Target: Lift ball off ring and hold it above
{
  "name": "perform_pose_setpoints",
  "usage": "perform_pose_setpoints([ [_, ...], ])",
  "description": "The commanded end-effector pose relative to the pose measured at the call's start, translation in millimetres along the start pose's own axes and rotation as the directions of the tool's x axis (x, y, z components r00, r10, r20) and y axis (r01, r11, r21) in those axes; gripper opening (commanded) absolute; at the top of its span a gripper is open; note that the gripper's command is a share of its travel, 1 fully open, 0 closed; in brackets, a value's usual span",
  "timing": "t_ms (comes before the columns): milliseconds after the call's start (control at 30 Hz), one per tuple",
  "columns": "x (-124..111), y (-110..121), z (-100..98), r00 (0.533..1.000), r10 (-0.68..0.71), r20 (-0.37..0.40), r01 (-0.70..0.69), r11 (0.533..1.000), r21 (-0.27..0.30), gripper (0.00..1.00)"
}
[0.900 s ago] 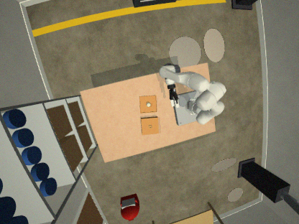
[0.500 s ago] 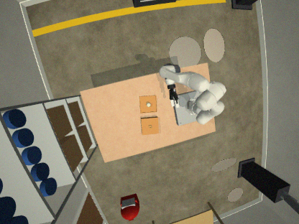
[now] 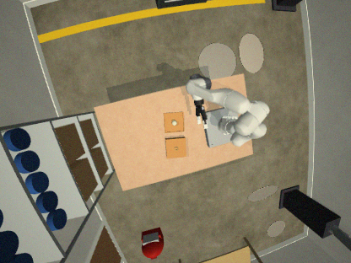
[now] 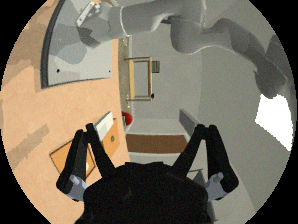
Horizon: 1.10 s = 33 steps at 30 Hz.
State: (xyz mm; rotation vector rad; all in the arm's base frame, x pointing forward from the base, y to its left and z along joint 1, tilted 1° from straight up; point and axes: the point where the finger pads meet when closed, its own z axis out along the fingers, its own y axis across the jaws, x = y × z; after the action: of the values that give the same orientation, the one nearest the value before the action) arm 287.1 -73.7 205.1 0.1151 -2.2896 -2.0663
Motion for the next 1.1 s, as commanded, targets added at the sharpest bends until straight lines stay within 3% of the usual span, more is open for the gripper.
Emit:
perform_pose_setpoints([
  [0,-20.8,-24.3,-2.7,0.999,0.031,0.014,-0.033,0.986,0.163,1.0],
  [133,-36.8,-35.2,-3.9,1.0,0.027,0.013,-0.03,0.958,0.284,1.0],
  [200,-36.8,-35.2,-3.9,1.0,0.027,0.013,-0.03,0.958,0.284,1.0],
  [233,-46.1,-41.6,-4.5,1.0,0.025,0.011,-0.028,0.935,0.352,1.0],
  [500,-73.3,-60.3,-6.3,1.0,0.02,0.008,-0.021,0.841,0.541,1.0],
  [700,-92.9,-73.4,-7.5,1.0,0.016,0.004,-0.015,0.75,0.661,1.0],
  [767,-92.9,-73.4,-7.5,1.0,0.016,0.004,-0.015,0.75,0.661,1.0],
  [800,-101.3,-78.2,-8.1,1.0,0.012,0.003,-0.011,0.708,0.706,1.0],
  [1067,-125.1,-95.2,-9.2,1.0,0.011,-0.003,-0.004,0.565,0.825,1.0],
])
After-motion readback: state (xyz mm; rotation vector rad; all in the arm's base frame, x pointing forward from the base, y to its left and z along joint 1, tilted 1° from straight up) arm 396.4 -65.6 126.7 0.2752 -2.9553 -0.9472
